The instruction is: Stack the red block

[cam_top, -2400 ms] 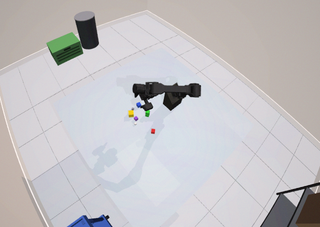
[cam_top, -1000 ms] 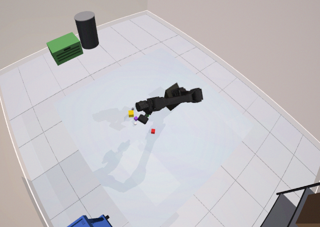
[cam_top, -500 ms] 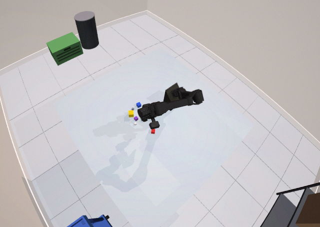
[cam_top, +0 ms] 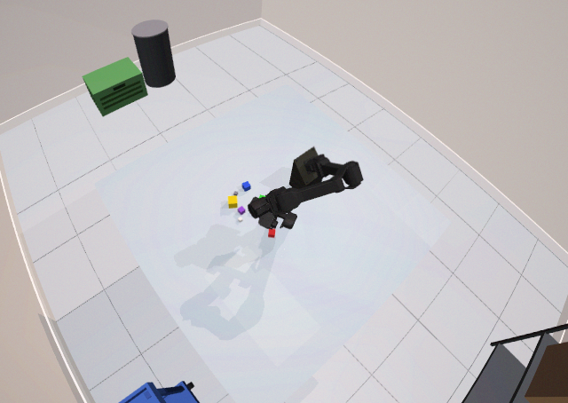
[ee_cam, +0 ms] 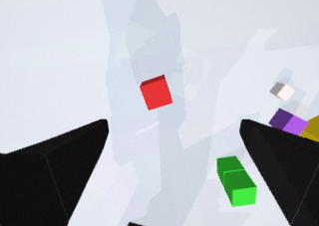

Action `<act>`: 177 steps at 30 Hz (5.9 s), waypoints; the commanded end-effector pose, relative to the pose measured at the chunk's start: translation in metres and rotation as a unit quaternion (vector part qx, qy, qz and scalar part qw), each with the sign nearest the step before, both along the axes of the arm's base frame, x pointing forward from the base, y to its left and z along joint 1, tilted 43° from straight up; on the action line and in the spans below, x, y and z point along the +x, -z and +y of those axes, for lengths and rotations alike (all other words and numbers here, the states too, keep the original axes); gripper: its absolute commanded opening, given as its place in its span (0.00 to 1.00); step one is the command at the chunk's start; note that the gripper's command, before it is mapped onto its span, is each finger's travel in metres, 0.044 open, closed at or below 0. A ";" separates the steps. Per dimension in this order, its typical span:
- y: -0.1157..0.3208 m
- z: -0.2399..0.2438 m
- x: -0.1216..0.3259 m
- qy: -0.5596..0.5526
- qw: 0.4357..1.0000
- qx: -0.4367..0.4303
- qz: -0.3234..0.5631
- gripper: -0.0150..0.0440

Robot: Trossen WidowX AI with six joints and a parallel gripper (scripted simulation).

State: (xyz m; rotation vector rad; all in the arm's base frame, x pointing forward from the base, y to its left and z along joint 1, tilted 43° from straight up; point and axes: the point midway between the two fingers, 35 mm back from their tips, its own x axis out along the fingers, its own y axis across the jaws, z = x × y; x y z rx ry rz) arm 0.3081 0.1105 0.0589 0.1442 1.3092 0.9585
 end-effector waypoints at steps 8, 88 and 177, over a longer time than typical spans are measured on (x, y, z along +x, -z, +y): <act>0.001 0.015 -0.008 -0.124 0.988 0.022 -0.089 1.00; 0.052 0.063 -0.011 -0.124 0.988 0.023 -0.089 0.25; 0.118 -0.083 -0.058 -0.124 0.988 0.019 -0.088 0.25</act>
